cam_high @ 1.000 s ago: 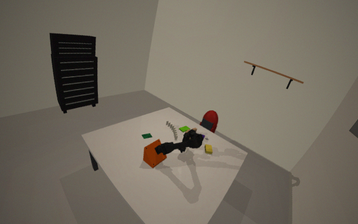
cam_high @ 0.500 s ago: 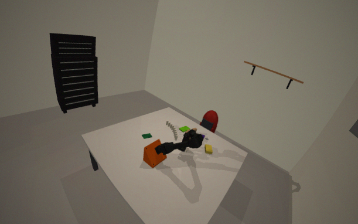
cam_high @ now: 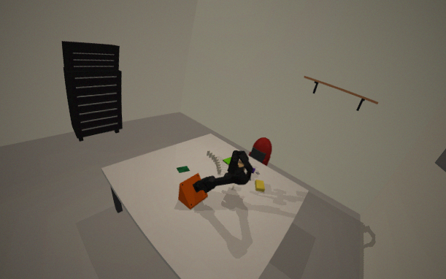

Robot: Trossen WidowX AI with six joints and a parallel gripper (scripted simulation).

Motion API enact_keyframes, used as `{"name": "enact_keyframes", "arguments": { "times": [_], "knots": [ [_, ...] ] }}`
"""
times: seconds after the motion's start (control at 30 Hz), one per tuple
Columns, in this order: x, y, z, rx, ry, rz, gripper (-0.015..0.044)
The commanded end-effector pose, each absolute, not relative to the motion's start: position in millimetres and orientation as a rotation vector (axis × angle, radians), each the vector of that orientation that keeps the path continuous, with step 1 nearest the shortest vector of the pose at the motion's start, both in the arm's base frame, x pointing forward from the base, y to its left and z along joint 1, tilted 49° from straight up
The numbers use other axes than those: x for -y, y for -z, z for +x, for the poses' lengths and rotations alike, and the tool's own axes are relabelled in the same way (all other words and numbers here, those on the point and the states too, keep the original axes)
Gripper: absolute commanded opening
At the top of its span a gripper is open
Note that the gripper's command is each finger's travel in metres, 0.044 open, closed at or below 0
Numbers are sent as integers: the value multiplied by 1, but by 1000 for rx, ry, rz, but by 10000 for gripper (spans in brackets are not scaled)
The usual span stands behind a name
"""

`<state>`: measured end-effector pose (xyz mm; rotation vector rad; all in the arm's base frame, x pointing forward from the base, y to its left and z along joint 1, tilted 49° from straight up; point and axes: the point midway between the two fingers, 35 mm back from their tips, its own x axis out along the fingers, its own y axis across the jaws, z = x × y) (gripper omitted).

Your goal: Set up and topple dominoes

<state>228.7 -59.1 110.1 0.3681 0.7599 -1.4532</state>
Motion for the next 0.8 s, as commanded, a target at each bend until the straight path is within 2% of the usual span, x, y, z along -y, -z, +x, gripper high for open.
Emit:
{"name": "enact_keyframes", "arguments": {
  "times": [0.0,0.17,0.43,0.77],
  "knots": [
    [44,-131,224,-725,1460,414,107],
    [48,-135,225,-756,1441,385,107],
    [91,-182,225,-1084,1190,15,107],
    [137,-238,202,-1364,889,-416,107]
  ]
}}
